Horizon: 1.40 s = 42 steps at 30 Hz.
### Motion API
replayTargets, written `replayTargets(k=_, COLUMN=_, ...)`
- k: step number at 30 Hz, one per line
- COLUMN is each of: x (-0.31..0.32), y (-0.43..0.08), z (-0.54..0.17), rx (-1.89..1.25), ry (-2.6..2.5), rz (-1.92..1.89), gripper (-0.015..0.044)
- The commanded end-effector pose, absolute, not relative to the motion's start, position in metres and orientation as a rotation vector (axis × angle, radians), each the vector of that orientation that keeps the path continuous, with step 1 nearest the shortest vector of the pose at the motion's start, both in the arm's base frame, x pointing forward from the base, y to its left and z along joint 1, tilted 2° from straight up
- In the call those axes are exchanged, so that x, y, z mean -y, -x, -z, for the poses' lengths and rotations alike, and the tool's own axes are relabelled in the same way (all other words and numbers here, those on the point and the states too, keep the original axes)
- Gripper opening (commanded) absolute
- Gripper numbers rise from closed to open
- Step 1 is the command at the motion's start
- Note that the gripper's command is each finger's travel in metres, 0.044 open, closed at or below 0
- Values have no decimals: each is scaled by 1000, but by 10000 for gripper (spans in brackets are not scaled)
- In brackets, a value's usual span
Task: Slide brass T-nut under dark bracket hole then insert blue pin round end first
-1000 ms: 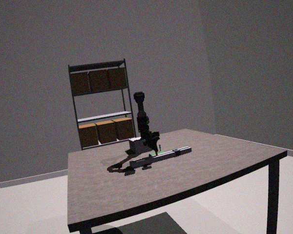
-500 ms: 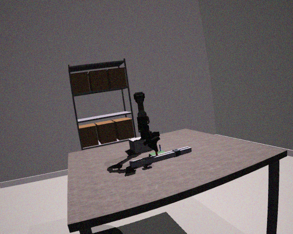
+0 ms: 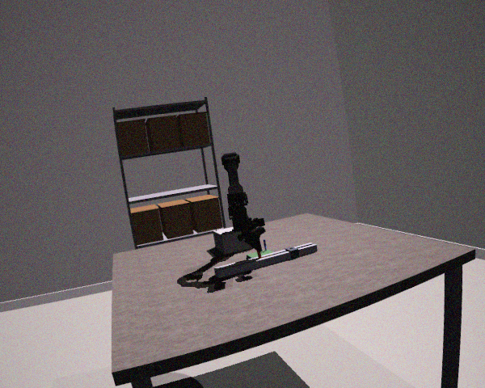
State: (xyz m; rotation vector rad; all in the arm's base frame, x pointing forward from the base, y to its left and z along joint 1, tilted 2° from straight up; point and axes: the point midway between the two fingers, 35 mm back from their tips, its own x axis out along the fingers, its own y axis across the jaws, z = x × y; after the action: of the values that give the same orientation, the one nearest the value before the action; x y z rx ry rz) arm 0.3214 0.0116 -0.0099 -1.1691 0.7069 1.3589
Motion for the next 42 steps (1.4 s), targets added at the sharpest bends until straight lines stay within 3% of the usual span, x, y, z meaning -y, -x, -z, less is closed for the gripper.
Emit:
replayTargets(k=1, x=-11, y=-324, z=8, rx=-713, ry=1168, rz=-1359, gripper=-150)
replayTargets(k=42, x=-12, y=-329, z=8, rx=-780, ry=1129, rz=-1412, gripper=-150)
